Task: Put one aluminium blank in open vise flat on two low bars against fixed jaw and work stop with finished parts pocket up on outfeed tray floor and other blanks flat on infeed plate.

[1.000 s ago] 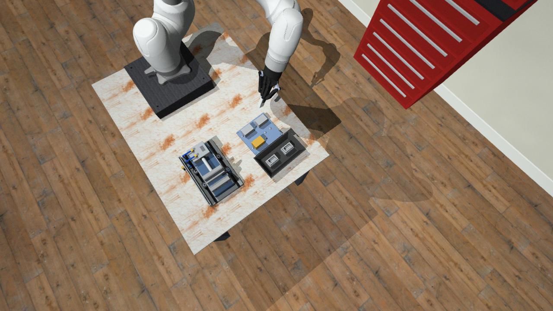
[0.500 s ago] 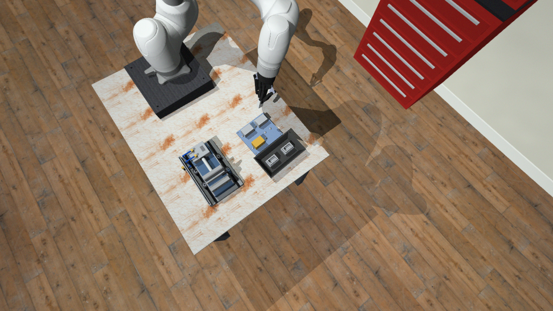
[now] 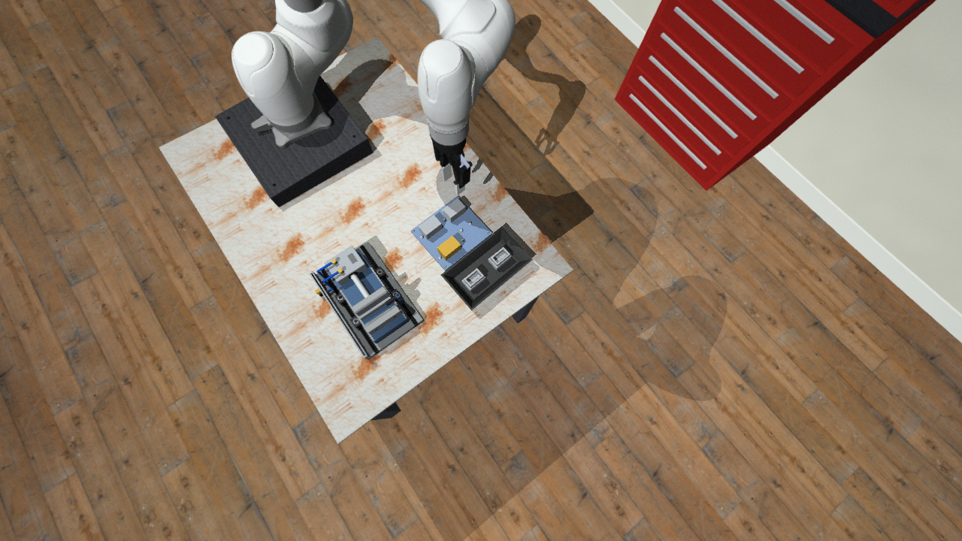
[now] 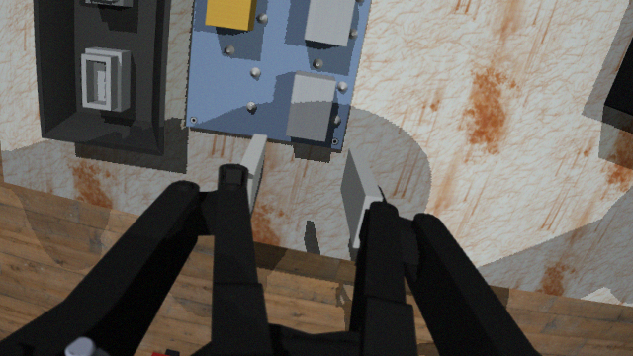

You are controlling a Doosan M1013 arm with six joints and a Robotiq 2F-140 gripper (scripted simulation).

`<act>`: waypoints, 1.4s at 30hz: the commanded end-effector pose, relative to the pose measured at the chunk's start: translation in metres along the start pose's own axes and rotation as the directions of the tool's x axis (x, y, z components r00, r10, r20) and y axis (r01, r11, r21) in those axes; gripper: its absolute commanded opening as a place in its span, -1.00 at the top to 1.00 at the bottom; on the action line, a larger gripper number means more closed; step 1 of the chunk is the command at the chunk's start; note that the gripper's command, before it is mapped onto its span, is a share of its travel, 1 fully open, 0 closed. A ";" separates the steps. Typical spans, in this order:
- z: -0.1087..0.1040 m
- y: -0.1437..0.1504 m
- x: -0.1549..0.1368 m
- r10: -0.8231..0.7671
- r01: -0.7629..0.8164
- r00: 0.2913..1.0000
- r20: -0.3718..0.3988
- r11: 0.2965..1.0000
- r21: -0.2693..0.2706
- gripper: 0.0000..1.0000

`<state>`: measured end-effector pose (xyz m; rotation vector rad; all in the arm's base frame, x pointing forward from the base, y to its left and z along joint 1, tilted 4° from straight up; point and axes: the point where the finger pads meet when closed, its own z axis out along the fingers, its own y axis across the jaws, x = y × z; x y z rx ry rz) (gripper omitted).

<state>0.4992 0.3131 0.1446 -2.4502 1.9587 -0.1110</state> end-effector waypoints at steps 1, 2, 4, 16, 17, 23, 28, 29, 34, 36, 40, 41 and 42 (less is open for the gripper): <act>0.000 0.000 0.001 0.001 -0.001 1.000 0.001 1.000 0.001 0.20; 0.000 0.000 0.001 0.001 -0.001 1.000 0.001 1.000 0.001 0.20; 0.000 0.000 0.001 0.001 -0.001 1.000 0.001 1.000 0.001 0.20; 0.000 0.000 0.001 0.001 -0.001 1.000 0.001 1.000 0.001 0.20; 0.000 0.000 0.001 0.001 -0.001 1.000 0.001 1.000 0.001 0.20; 0.000 0.000 0.001 0.001 -0.001 1.000 0.001 1.000 0.001 0.20; 0.000 0.000 0.001 0.001 -0.001 1.000 0.001 1.000 0.000 0.20; 0.000 0.000 0.001 0.001 -0.001 1.000 0.001 1.000 0.000 0.20; 0.002 0.000 0.001 0.001 -0.001 1.000 0.000 1.000 -0.005 0.20; 0.003 0.000 0.001 0.000 0.000 1.000 -0.001 1.000 -0.009 0.20; 0.010 0.000 0.001 0.000 0.000 1.000 -0.002 1.000 -0.013 0.20; 0.013 0.000 0.001 0.000 0.000 1.000 -0.002 1.000 -0.013 0.20; 0.013 0.000 0.001 0.000 0.000 1.000 -0.002 1.000 -0.013 0.20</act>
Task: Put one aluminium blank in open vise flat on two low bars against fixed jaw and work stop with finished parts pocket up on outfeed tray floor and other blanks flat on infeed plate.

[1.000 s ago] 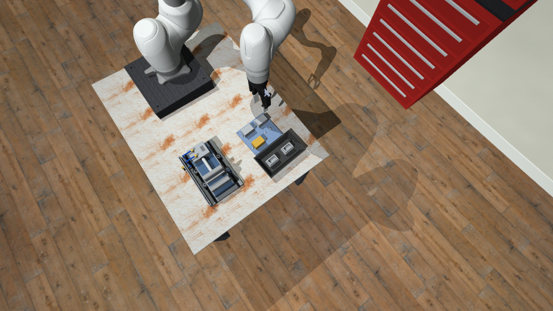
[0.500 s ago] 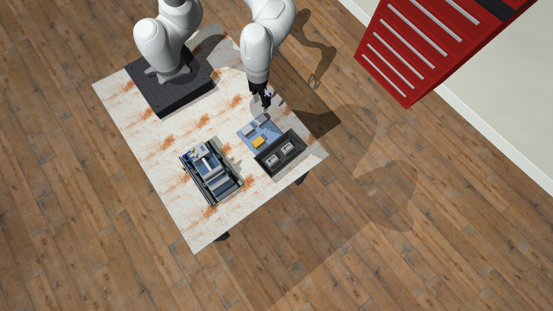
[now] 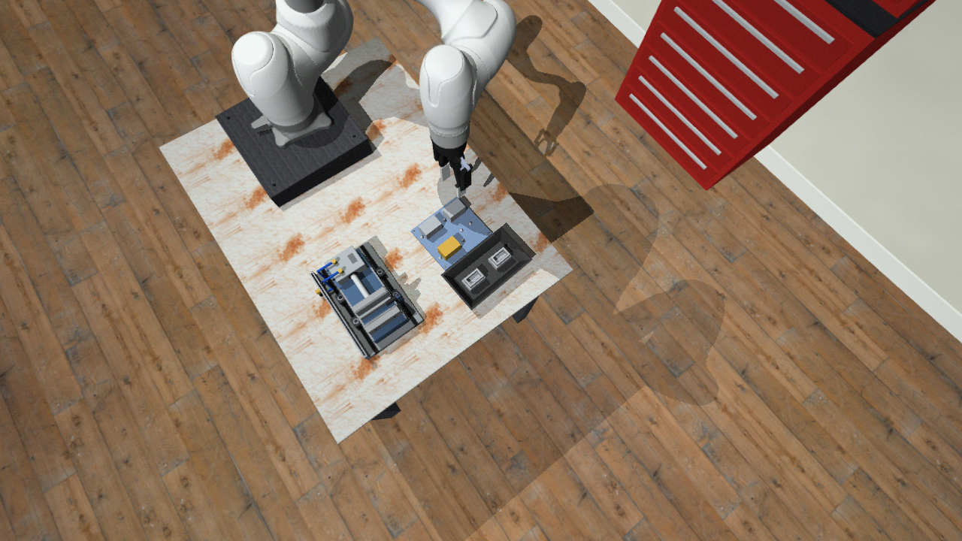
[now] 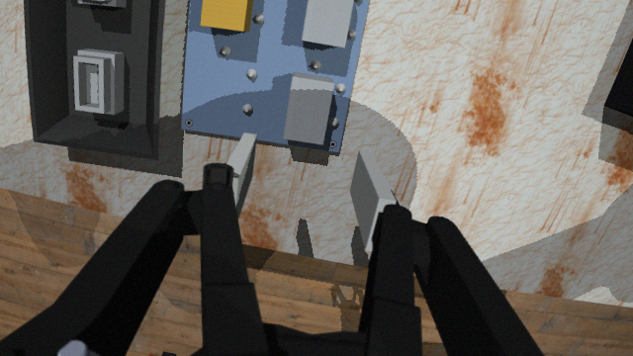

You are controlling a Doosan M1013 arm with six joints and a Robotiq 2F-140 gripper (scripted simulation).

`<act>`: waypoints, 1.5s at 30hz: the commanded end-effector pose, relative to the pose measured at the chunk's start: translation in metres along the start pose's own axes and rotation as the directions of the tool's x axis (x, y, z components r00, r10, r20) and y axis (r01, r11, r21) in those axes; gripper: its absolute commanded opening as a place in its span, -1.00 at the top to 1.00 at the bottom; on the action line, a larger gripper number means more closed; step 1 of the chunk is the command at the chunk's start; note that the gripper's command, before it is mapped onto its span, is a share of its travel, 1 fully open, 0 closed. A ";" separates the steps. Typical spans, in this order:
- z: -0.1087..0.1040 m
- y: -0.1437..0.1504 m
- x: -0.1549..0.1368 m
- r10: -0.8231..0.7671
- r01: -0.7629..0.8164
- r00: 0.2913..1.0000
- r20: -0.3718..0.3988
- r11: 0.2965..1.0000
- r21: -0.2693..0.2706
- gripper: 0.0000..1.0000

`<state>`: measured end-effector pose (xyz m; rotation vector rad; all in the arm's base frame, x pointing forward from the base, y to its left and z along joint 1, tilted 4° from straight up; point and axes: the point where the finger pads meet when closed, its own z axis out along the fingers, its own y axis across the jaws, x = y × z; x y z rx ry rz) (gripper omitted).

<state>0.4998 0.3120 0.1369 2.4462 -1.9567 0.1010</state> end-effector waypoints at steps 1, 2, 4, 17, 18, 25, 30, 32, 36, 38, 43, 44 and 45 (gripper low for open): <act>0.005 0.000 0.000 0.000 0.000 1.000 0.000 1.000 -0.001 0.20; 0.008 0.000 0.000 0.000 0.000 1.000 0.000 1.000 -0.001 0.20; 0.015 0.000 0.000 0.000 0.000 1.000 0.000 1.000 -0.001 0.20; 0.066 0.001 0.001 0.000 0.000 1.000 0.000 1.000 -0.001 0.20; 0.066 0.001 0.001 0.000 0.000 1.000 0.000 1.000 -0.001 0.20; 0.094 0.002 0.001 0.000 0.000 1.000 0.000 1.000 -0.001 0.20; 0.109 0.002 0.002 0.000 0.000 1.000 0.000 1.000 -0.001 0.20; 0.114 0.002 0.002 0.000 0.000 1.000 0.000 1.000 -0.001 0.20; 0.118 0.002 0.002 0.000 0.000 1.000 0.000 1.000 -0.001 0.20; 0.121 0.003 0.002 0.000 0.000 1.000 0.000 1.000 -0.001 0.20; 0.126 0.003 0.002 0.000 0.000 1.000 0.000 1.000 -0.001 0.20; 0.126 0.003 0.002 0.000 0.000 1.000 0.000 1.000 -0.001 0.20; 0.126 0.003 0.002 0.000 0.000 1.000 0.000 1.000 -0.001 0.20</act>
